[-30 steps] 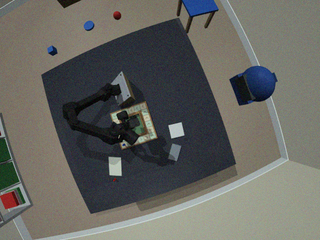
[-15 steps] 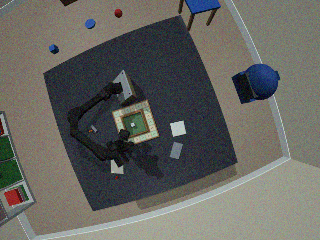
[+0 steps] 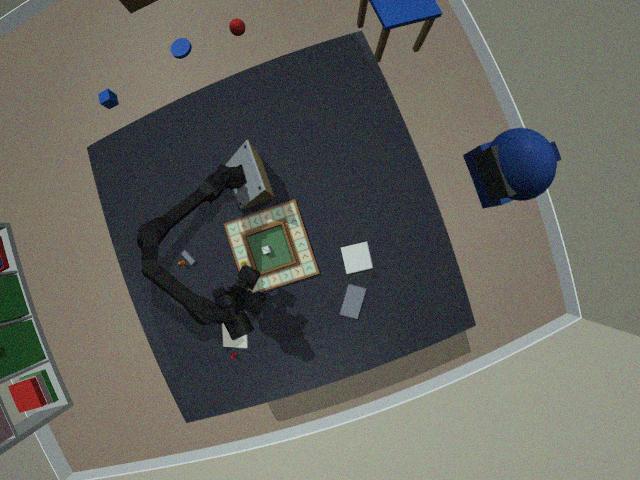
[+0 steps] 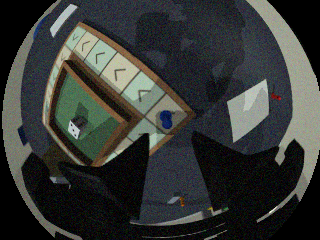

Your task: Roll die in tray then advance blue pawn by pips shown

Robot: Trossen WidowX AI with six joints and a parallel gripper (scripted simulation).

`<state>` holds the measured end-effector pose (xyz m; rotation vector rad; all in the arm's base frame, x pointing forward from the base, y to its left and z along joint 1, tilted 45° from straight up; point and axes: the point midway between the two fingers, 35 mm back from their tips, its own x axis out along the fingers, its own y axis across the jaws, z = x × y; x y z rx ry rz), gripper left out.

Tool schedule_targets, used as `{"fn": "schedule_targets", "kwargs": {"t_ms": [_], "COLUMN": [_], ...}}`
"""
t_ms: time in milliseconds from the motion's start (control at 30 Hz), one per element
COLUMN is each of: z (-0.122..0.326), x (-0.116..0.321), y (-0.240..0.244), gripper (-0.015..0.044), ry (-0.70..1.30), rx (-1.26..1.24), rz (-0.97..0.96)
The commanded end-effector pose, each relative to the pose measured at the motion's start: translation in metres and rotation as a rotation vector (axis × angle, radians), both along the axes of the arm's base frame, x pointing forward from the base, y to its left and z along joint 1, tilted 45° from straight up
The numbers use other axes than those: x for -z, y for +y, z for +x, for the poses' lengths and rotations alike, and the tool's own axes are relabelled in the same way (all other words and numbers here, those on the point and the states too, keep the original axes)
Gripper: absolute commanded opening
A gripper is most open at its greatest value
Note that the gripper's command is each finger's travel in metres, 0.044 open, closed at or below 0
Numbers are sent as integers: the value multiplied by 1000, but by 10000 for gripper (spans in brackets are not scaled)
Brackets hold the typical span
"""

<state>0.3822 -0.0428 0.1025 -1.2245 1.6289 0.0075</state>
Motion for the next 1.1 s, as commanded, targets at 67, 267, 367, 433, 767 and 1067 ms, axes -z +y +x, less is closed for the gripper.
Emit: {"fn": "schedule_targets", "kwargs": {"t_ms": [67,267,367,433,767,1067], "z": [0,1,1,2,2,2], "x": [8,15,19,21,32,34], "y": [-5,-12,-15,-18,-29,-31], "gripper": [200,200,200,200,200,62], "ry": [14,14,14,14,14,14], "rx": [-3,-3,-3,-3,-3,-3], "rz": [-7,-7,-8,-8,-9,-9]}}
